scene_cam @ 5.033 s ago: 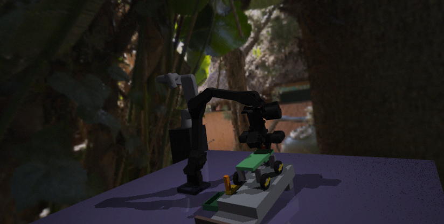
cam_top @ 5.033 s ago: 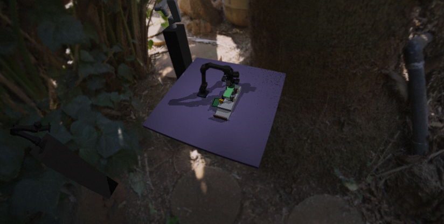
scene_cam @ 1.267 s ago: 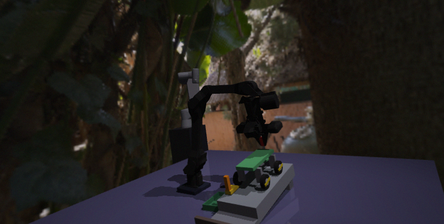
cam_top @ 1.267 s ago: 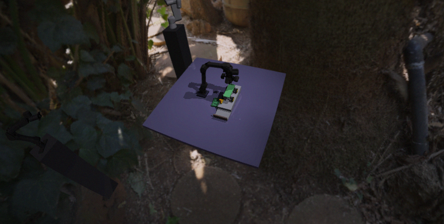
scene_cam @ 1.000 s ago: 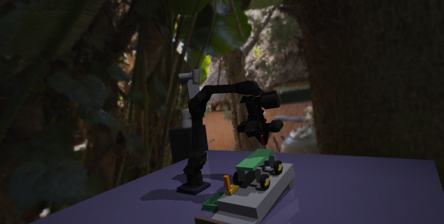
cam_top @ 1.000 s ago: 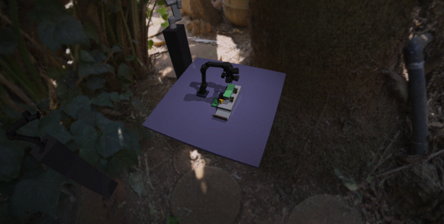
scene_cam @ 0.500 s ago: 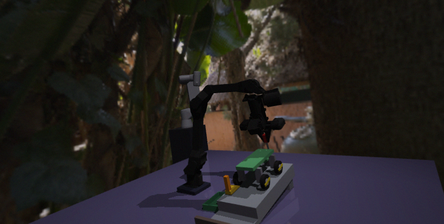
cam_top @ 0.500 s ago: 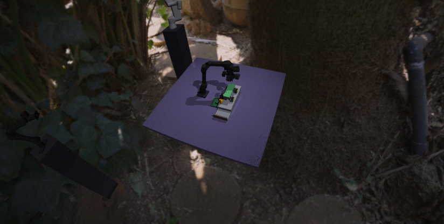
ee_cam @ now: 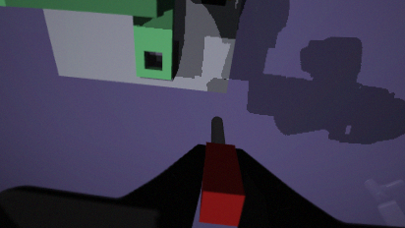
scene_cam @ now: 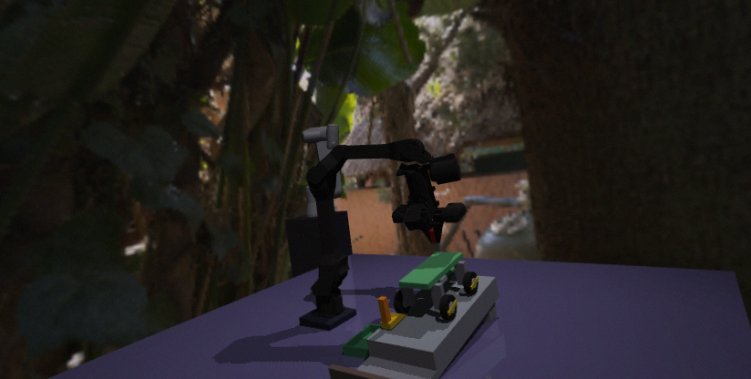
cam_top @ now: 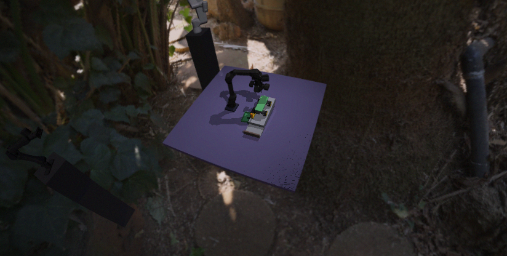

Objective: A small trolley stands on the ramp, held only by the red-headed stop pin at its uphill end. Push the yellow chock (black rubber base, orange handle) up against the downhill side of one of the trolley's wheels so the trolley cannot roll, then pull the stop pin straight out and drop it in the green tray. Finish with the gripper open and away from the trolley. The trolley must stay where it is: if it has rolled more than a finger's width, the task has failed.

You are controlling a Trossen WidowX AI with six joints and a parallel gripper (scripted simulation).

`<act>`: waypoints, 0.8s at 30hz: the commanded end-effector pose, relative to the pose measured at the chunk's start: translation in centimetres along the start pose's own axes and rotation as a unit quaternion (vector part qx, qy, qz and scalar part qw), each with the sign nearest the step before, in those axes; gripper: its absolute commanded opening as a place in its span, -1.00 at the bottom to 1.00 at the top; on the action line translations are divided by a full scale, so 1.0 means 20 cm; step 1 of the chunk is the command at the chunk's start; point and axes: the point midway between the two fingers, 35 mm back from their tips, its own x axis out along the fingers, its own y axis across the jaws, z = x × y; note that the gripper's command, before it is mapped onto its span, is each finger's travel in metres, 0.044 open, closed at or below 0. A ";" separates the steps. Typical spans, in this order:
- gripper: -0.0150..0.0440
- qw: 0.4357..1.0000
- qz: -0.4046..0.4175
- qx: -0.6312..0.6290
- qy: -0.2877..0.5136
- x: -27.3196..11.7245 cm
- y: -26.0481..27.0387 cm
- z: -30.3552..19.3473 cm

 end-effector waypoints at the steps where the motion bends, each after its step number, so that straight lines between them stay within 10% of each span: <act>1: -0.49 1.000 0.005 0.001 0.001 -0.01 -0.07 0.00; 24: -0.49 1.000 0.005 0.001 -0.001 -0.02 -0.18 0.19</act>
